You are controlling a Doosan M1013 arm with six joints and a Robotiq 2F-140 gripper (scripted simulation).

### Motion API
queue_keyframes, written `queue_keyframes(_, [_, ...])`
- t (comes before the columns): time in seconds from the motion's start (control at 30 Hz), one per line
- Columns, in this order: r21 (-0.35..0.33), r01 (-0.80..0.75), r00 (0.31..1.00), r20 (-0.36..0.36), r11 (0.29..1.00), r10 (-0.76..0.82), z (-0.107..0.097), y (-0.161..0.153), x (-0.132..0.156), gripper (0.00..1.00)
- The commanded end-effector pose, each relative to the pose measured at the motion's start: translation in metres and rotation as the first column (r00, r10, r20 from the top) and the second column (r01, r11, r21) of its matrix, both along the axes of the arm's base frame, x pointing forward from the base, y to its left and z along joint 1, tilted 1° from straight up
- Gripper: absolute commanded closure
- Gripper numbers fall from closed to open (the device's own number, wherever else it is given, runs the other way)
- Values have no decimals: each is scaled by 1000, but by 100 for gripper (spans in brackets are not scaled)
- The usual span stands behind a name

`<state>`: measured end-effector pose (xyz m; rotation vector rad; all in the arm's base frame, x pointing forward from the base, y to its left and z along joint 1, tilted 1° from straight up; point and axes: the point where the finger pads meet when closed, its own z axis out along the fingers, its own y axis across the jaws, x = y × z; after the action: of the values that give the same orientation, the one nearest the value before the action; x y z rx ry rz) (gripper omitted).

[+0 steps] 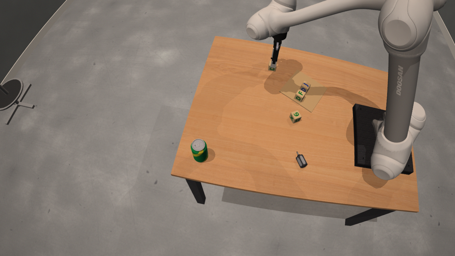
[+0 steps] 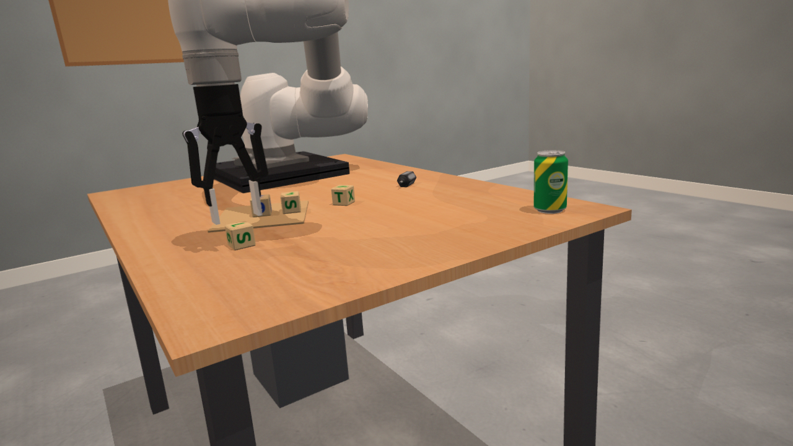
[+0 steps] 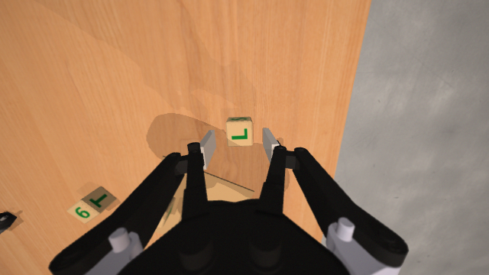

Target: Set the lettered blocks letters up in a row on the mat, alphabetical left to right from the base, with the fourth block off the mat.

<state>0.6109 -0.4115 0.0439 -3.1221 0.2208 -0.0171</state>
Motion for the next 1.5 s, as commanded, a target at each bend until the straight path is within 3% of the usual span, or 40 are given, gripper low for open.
queue_keyframes(0.0, [-1,0,1000,1,1000,0,0,0,0,47])
queue_keyframes(1.1, [-1,0,1000,1,1000,0,0,0,1,47])
queue_keyframes(1.47, [-1,0,1000,1,1000,0,-16,0,1,47])
